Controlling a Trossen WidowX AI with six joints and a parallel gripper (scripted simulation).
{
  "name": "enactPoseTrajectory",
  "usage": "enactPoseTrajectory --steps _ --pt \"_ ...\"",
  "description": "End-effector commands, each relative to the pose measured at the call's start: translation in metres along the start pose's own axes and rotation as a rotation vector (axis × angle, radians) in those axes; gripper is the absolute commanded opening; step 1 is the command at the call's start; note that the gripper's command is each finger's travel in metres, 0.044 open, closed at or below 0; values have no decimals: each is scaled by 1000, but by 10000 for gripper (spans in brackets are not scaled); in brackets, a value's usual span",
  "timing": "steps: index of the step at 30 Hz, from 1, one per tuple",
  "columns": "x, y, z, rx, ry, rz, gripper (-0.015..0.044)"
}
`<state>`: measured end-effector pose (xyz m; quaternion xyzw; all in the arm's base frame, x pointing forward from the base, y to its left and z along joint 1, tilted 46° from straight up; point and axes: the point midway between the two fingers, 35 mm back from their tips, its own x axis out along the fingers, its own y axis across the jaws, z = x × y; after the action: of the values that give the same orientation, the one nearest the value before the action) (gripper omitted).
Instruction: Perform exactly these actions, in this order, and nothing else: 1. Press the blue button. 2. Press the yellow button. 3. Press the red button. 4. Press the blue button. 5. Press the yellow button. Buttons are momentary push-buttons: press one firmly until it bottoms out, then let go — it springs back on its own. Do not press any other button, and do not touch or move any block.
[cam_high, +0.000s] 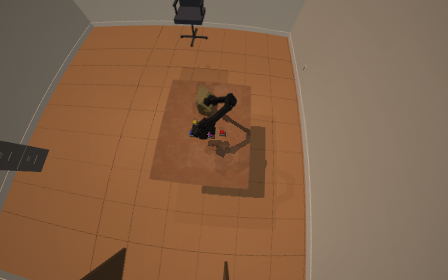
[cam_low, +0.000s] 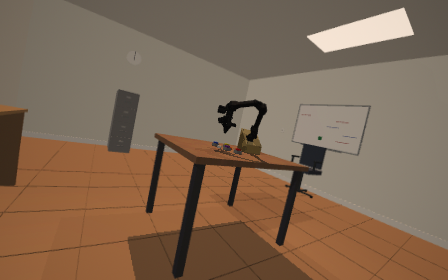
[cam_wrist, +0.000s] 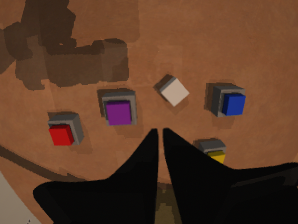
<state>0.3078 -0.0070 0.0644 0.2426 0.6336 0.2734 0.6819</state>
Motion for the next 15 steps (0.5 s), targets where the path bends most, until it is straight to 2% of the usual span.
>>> enactPoseTrajectory --steps 1,6,12,15 --pt "4 -68 -3 5 7 7 20" --pt "12 -136 -20 -2 6 32 20" --pt "16 -138 -21 -1 5 33 20" --pt "61 -136 -20 0 5 35 20"
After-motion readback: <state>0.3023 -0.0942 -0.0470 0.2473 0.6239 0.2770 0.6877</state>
